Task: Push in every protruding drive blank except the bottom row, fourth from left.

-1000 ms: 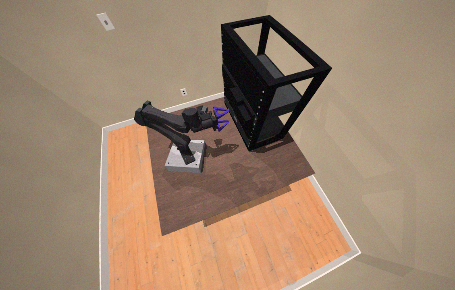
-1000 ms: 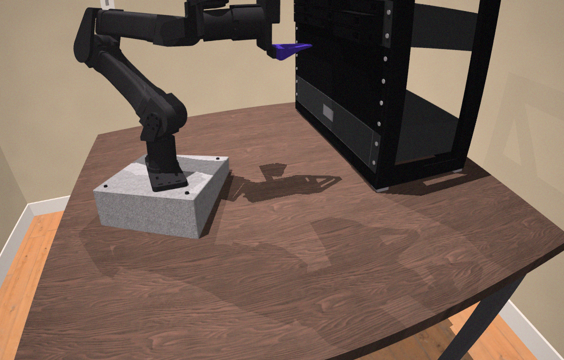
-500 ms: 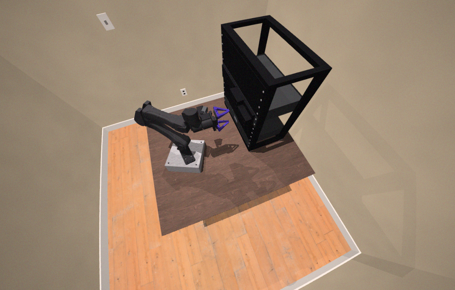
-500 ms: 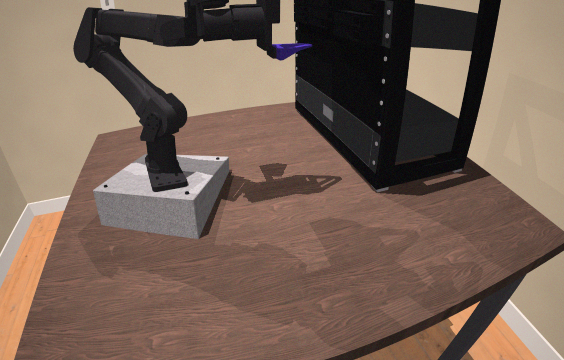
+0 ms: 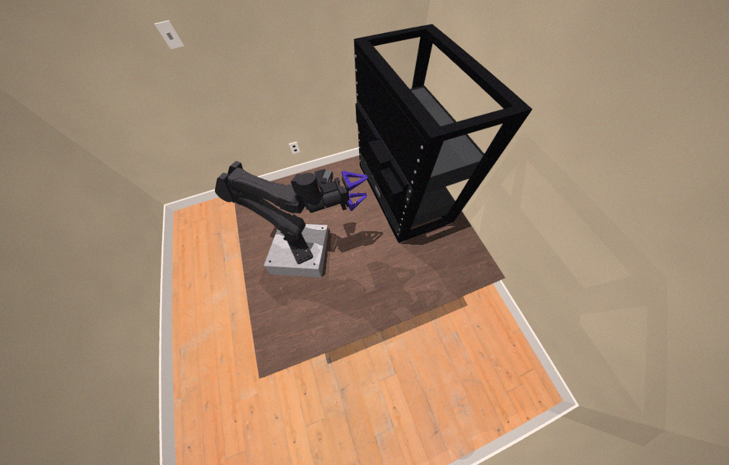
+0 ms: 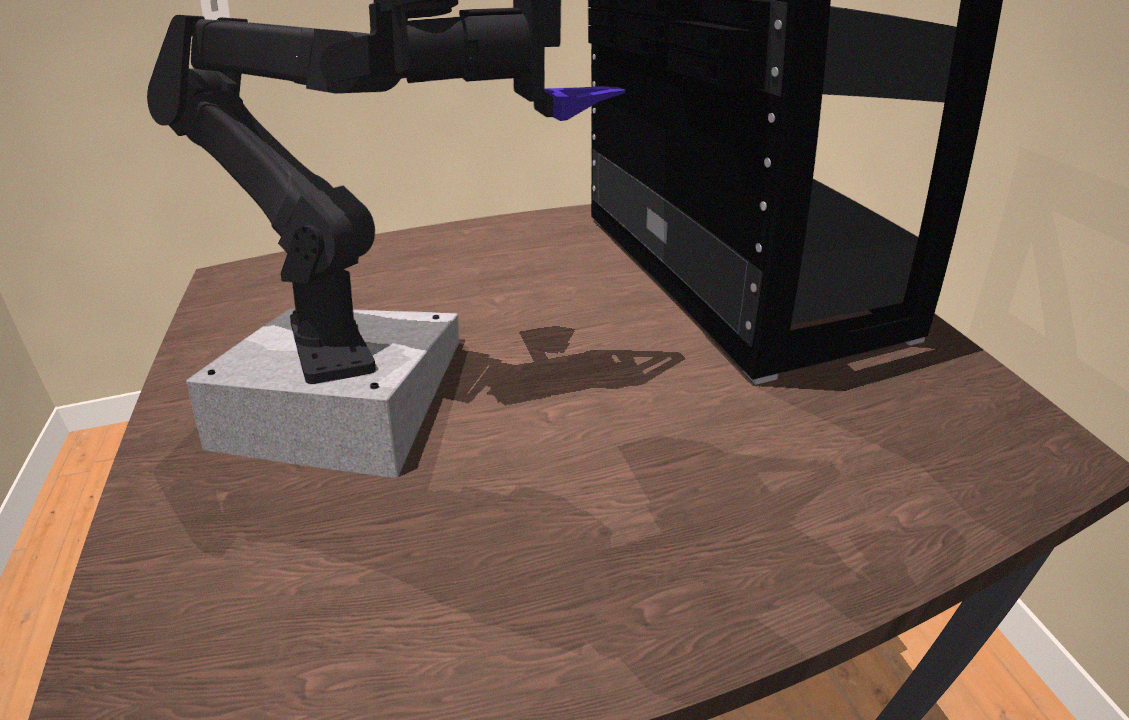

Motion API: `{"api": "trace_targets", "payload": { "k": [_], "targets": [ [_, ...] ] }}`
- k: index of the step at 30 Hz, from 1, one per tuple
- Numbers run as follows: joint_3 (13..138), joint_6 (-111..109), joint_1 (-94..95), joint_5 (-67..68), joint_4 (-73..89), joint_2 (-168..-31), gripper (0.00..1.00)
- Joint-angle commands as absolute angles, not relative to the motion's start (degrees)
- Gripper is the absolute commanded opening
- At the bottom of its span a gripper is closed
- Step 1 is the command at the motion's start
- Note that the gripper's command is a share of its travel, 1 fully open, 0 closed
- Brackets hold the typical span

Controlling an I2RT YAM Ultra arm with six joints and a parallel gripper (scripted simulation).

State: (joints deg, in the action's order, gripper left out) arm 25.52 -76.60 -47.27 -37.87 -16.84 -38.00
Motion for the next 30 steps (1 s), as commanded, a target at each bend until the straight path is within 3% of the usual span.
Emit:
{"api": "trace_targets", "payload": {
  "k": [1,11,12,30],
  "targets": [
    [27.73,-76.67,-46.81,-37.22,-17.89,-38.77,1.0],
    [27.73,-76.67,-46.81,-37.22,-17.89,-38.77,1.0],
    [27.73,-76.67,-46.81,-37.22,-17.89,-38.77,0.0],
    [27.73,-76.65,-46.81,-37.22,-17.87,-38.77,0.0]
  ]
}}
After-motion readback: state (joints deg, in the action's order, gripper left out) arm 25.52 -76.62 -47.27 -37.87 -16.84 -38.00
